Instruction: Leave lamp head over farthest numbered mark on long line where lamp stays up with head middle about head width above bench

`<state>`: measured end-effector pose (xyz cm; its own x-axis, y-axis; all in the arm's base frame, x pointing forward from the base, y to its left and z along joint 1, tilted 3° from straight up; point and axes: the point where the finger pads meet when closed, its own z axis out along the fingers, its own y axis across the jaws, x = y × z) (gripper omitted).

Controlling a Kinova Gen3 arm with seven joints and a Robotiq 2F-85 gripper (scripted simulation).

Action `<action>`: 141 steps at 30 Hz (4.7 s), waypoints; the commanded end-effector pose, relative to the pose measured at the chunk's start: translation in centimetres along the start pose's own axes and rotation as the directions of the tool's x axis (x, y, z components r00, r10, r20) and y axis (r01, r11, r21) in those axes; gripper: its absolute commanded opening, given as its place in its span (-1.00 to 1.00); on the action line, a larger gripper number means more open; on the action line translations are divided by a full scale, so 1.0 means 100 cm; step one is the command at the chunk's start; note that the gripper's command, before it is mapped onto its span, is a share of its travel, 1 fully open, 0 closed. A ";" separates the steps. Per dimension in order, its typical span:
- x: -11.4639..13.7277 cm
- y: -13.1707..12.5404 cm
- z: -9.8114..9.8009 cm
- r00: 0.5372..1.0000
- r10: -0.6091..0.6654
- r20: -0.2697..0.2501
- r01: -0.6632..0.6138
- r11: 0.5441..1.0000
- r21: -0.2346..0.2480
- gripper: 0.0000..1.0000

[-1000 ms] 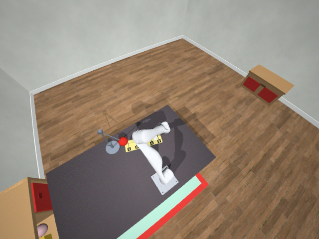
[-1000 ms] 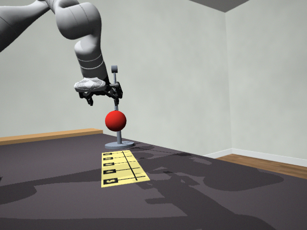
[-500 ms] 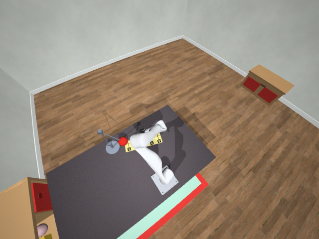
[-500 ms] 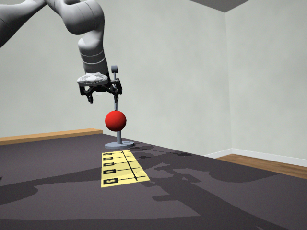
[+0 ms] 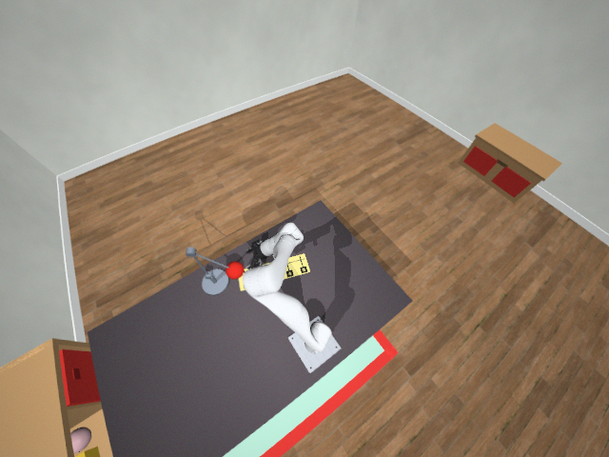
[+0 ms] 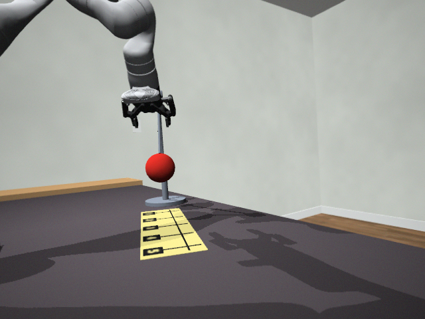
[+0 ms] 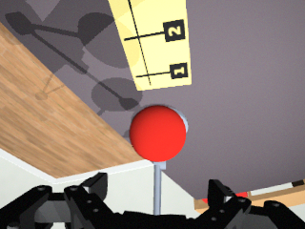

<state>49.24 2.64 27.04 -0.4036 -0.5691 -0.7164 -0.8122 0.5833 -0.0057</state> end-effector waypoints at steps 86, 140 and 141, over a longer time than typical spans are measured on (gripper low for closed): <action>-0.072 -0.001 0.139 0.999 -0.052 0.005 0.052 0.999 -0.018 -1.00; -0.019 -0.023 0.129 0.991 -0.131 0.010 0.131 0.985 -0.109 -1.00; -0.017 -0.024 0.129 0.991 -0.134 0.010 0.135 0.984 -0.113 -1.00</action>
<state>57.11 11.29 20.22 -0.2697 -0.6308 -0.7276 -0.9075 0.4193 -0.0271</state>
